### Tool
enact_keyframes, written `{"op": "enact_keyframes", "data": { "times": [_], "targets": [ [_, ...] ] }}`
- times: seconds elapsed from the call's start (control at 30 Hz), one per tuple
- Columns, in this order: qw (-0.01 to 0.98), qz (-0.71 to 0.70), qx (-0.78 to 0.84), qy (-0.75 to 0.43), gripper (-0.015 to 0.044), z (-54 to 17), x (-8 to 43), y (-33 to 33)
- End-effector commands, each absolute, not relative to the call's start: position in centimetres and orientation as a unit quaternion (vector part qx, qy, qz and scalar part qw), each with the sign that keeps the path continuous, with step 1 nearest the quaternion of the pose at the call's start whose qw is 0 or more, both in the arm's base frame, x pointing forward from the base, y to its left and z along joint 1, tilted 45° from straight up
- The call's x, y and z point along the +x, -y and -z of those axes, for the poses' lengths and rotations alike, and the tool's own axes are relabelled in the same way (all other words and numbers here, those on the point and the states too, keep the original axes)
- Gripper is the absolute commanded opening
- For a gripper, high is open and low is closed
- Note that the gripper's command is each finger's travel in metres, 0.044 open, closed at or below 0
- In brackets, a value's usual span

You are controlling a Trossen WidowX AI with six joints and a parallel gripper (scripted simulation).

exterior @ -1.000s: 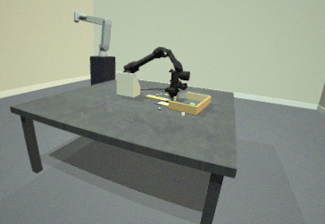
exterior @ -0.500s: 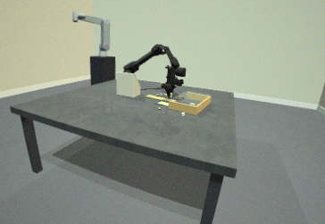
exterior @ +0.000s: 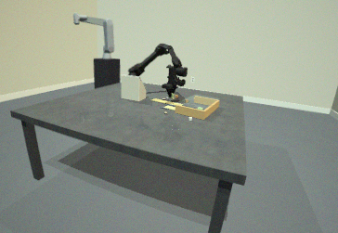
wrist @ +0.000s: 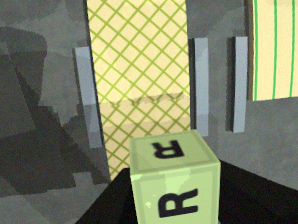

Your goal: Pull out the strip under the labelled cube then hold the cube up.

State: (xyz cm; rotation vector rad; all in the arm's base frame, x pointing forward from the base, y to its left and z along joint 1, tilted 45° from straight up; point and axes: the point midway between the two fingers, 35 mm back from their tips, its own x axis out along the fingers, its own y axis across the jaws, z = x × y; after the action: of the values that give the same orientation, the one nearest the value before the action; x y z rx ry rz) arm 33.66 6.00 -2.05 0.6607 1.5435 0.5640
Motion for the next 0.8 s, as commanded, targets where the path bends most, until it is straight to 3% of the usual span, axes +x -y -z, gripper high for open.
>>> {"op": "enact_keyframes", "data": {
  "times": [0.0, 0.77],
  "targets": [
    [0.635, -0.246, 0.287, -0.674, 0.0000, 2.1, 32.2, -5.6],
    [0.634, -0.245, 0.287, -0.675, 0.0000, -0.3, 30.2, -3.0]
  ]
}}
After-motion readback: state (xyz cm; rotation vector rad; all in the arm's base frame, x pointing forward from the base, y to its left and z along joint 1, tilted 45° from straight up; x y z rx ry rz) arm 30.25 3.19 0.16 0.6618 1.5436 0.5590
